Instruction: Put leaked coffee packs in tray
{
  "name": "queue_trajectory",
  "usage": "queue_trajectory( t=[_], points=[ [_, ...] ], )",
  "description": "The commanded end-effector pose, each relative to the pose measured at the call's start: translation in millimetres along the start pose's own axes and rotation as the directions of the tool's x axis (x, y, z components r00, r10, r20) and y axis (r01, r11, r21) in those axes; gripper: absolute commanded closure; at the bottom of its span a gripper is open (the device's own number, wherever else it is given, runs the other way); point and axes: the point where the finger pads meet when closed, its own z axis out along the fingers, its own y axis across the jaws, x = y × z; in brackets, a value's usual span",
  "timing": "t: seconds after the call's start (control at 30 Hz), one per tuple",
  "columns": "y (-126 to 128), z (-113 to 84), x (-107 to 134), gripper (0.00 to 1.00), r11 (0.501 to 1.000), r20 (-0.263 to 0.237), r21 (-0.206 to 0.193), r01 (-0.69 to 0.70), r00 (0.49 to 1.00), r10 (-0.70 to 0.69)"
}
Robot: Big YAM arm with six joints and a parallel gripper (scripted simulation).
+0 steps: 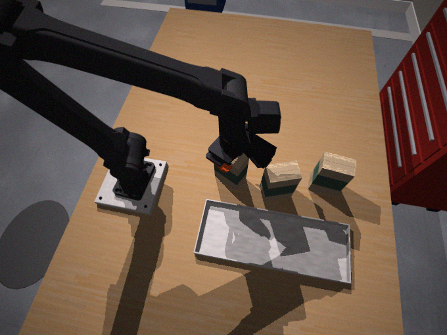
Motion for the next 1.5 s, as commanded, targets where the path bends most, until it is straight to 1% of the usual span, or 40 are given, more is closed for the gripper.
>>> queue_trajectory(
  t=[0.0,0.1,0.17,0.23,0.27,0.33,0.4,0.43,0.5,0.6,0.67,0.73,0.8,0.83,0.9,0.93,1.03,1.07,1.1,1.13,1.2,1.23,1.27,1.37,1.4,1.47],
  points=[
    [11.6,-40.4,-13.5,0.22,0.999,0.046,-0.037,0.002,0.999,0.0],
    [7.7,-80.5,-12.9,0.22,0.999,0.049,-0.038,0.003,0.999,-0.001],
    [7.5,-95.0,-12.7,0.22,0.999,0.049,-0.038,0.003,0.999,-0.001],
    [7.5,-95.0,-12.7,0.22,0.999,0.049,-0.038,0.003,0.999,-0.001],
    [8.1,-96.8,-13.7,0.22,1.0,0.028,-0.022,0.001,1.0,-0.001],
    [8.6,-105.2,-12.8,0.22,1.0,0.028,-0.022,0.005,1.0,-0.004],
    [9.2,-105.6,-12.3,0.22,1.0,0.028,-0.021,0.007,1.0,-0.007],
    [-2.7,-83.4,1.5,0.22,1.0,-0.019,0.014,0.005,1.0,-0.005],
    [-2.9,-82.9,1.9,0.22,1.0,-0.02,0.015,0.005,1.0,-0.005],
    [0.8,-89.0,-2.9,0.22,1.0,0.005,-0.004,0.006,1.0,-0.006],
    [11.7,-106.4,-20.3,0.22,0.999,0.043,-0.031,0.024,0.999,-0.022],
    [16.7,-107.9,-31.5,0.22,0.996,0.051,-0.032,0.087,0.995,-0.085],
    [16.7,-107.9,-31.5,0.22,0.996,0.051,-0.032,0.087,0.995,-0.085],
    [20.1,-108.8,-38.9,0.22,0.99,0.051,-0.032,0.135,0.99,-0.133],
    [27.4,-110.2,-59.4,0.22,0.966,0.055,-0.024,0.259,0.965,-0.257],
    [29.6,-110.4,-66.1,0.22,0.954,0.056,-0.021,0.298,0.953,-0.297],
    [34.7,-110.4,-82.4,0.22,0.921,0.057,-0.015,0.389,0.92,-0.388],
    [35.2,-110.4,-84.2,0.22,0.917,0.058,-0.014,0.399,0.916,-0.398],
    [35.9,-109.8,-90.4,0.22,0.895,0.044,-0.009,0.447,0.894,-0.446],
    [36.1,-109.5,-93.0,0.22,0.884,0.038,-0.007,0.467,0.884,-0.466],
    [40.7,-108.7,-107.3,0.22,0.849,0.049,-0.004,0.528,0.848,-0.527],
    [40.9,-108.7,-107.8,0.22,0.848,0.049,-0.004,0.53,0.847,-0.53],
    [44.1,-107.8,-118.8,0.22,0.817,0.057,0.0,0.576,0.816,-0.575],
    [44.9,-107.6,-121.3,0.22,0.81,0.059,0.001,0.586,0.809,-0.585],
    [43.9,-105.9,-126.5,0.22,0.775,0.034,0.001,0.632,0.774,-0.632],
    [48.7,-103.6,-144.5,0.22,0.717,0.047,0.008,0.697,0.716,-0.696]
  ],
)
